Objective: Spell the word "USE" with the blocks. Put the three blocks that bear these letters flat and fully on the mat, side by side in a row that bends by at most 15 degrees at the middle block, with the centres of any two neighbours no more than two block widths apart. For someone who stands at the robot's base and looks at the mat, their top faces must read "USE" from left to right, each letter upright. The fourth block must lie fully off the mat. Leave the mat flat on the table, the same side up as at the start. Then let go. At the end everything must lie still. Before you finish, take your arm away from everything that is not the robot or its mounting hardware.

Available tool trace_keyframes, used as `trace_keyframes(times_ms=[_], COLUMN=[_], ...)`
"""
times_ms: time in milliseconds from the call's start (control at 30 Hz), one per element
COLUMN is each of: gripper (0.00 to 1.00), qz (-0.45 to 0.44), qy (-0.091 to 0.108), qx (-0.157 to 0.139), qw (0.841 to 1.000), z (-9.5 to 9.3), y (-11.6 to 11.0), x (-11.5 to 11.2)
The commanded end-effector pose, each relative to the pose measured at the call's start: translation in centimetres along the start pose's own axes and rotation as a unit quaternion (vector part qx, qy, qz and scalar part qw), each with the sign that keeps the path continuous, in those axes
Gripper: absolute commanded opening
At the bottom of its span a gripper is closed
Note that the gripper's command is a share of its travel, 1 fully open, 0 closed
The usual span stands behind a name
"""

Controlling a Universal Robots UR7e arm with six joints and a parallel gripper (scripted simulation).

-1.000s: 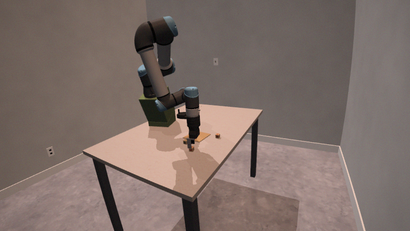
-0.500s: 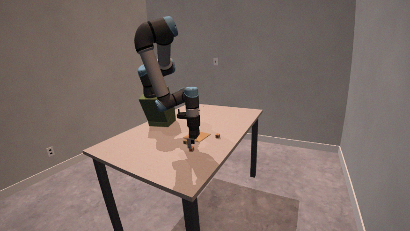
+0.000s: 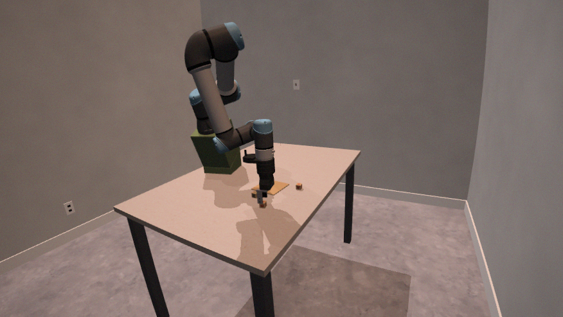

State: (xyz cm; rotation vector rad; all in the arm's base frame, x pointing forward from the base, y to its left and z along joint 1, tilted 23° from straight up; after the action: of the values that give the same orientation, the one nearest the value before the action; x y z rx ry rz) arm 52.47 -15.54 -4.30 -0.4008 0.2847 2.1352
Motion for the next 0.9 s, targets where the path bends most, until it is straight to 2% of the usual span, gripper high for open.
trace_keyframes(times_ms=[0,267,867], gripper=[1.0,1.0,1.0], qz=[0.0,0.0,0.0], qy=[0.001,0.001,0.001], qx=[0.0,0.0,0.0], qw=[1.0,1.0,1.0], z=[0.1,-0.3,-3.0], y=[0.0,0.0,0.0], x=[0.0,0.0,0.0])
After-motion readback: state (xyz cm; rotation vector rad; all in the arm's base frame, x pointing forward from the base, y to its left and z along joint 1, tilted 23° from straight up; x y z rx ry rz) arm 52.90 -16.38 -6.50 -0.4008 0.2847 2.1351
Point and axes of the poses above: the point where the finger pads meet when closed, its own z axis back along the fingers, its own x axis across the jaws, y = z × x, the point moved 5 cm from there along z, back along the fingers, and after that the axes turned 9 degrees about z, right-handed, at the moved point
